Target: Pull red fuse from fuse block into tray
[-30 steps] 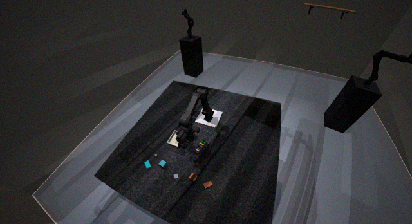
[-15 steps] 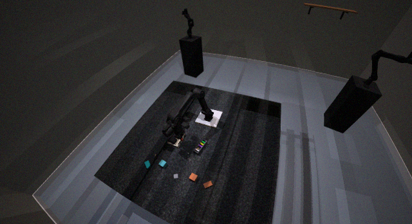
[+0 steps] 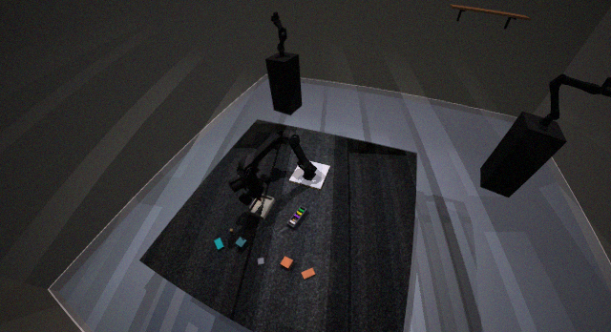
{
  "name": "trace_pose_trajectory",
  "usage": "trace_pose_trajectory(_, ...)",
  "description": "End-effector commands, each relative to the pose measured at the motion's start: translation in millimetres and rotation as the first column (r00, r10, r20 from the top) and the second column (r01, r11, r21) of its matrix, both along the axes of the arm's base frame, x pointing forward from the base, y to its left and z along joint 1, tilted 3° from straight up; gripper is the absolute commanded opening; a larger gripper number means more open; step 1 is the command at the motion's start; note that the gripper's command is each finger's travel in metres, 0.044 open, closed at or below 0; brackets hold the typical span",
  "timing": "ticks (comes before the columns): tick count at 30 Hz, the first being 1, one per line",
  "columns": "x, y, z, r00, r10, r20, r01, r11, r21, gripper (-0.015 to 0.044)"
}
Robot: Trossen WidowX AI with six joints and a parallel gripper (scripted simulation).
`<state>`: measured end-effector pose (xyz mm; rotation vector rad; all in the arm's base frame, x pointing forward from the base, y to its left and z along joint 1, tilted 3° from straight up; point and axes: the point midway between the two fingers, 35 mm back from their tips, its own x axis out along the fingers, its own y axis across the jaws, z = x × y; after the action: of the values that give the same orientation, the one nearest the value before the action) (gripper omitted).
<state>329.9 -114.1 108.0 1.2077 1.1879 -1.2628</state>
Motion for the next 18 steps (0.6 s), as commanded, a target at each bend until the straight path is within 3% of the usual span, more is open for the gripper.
trace_pose_trajectory(1,1,-2,-1,1.0,0.008,0.001,-0.008,1.0,-0.003,0.0)
trace_pose_trajectory(18,0,-3,-29,1.0,0.008,0.001,-0.008,1.0,-0.003,0.0)
